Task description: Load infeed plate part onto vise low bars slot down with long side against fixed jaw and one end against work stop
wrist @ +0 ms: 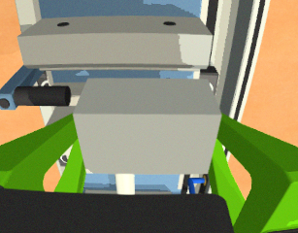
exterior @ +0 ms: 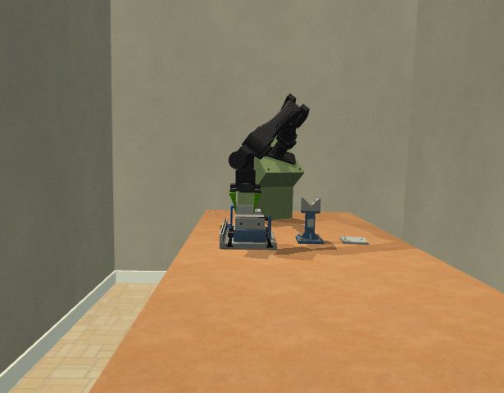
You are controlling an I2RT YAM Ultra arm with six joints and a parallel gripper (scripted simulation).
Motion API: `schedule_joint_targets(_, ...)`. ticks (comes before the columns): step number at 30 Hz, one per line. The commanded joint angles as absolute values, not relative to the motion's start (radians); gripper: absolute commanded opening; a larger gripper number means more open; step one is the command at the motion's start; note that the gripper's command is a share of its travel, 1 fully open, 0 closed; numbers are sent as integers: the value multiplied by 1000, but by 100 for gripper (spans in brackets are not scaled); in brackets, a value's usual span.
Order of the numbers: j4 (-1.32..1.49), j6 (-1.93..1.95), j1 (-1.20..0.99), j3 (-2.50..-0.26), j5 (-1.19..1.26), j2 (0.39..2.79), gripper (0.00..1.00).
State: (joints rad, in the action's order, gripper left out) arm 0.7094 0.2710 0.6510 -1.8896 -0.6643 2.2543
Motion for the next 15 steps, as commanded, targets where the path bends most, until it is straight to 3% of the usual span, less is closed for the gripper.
schedule_joint_targets(1, 691, 261, 671, -1895, -658, 2247, 0)
schedule_joint_targets(15, 691, 261, 666, -1893, -659, 2255, 0)
